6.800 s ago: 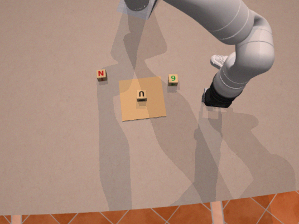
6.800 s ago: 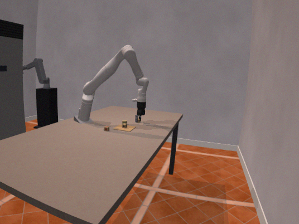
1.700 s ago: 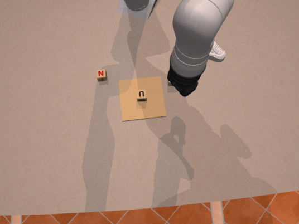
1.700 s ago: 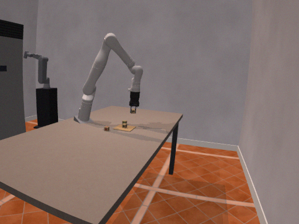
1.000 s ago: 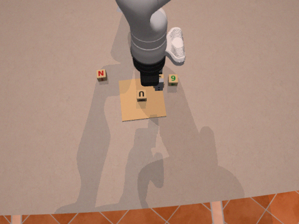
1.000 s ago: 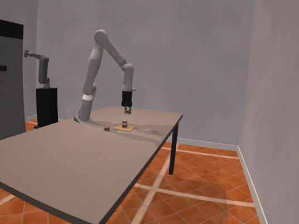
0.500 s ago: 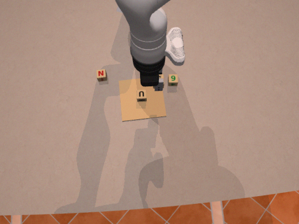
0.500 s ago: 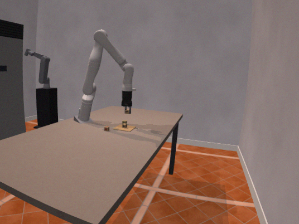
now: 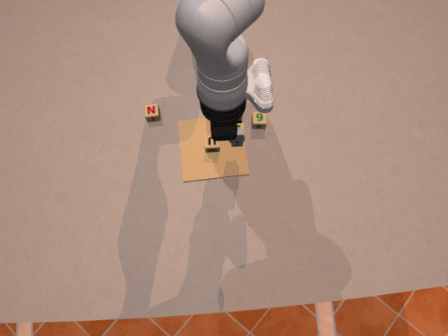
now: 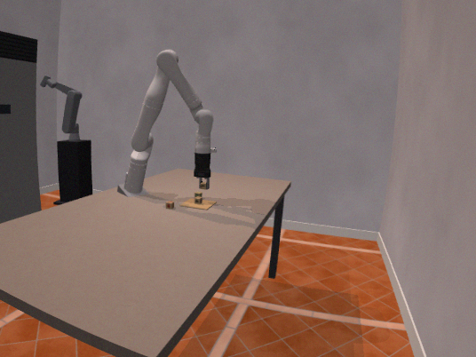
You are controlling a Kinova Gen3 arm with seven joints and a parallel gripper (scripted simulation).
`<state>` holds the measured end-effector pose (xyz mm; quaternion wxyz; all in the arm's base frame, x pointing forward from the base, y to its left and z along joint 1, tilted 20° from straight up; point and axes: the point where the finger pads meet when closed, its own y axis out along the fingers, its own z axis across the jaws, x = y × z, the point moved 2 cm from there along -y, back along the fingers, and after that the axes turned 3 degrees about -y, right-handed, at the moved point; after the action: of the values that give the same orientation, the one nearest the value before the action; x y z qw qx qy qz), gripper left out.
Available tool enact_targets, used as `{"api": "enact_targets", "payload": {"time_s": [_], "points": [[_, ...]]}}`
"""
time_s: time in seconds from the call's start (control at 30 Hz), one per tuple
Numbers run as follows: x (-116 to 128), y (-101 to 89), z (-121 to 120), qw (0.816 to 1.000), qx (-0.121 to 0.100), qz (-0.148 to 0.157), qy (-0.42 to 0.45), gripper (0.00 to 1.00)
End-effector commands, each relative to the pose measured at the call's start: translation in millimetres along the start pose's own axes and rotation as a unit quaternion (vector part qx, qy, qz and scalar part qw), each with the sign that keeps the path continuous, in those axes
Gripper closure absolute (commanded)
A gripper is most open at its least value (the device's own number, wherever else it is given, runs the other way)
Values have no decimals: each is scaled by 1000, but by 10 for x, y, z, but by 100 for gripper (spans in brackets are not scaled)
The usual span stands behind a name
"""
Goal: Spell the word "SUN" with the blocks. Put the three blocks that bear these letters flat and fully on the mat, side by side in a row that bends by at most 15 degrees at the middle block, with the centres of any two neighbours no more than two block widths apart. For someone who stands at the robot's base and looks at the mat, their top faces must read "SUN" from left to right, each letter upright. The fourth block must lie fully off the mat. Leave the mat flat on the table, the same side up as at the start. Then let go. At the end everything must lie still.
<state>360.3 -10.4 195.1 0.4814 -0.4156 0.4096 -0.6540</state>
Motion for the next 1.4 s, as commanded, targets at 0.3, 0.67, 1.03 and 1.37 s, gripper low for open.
{"api": "enact_targets", "payload": {"time_s": [0.3, 0.67, 1.03, 1.37], "points": [[10, 478, -52, 1000, -9, -1, -2, 43], [12, 586, -54, 1000, -9, -1, -2, 43], [12, 587, -54, 1000, -9, -1, -2, 43], [12, 587, -54, 1000, -9, -1, -2, 43]]}}
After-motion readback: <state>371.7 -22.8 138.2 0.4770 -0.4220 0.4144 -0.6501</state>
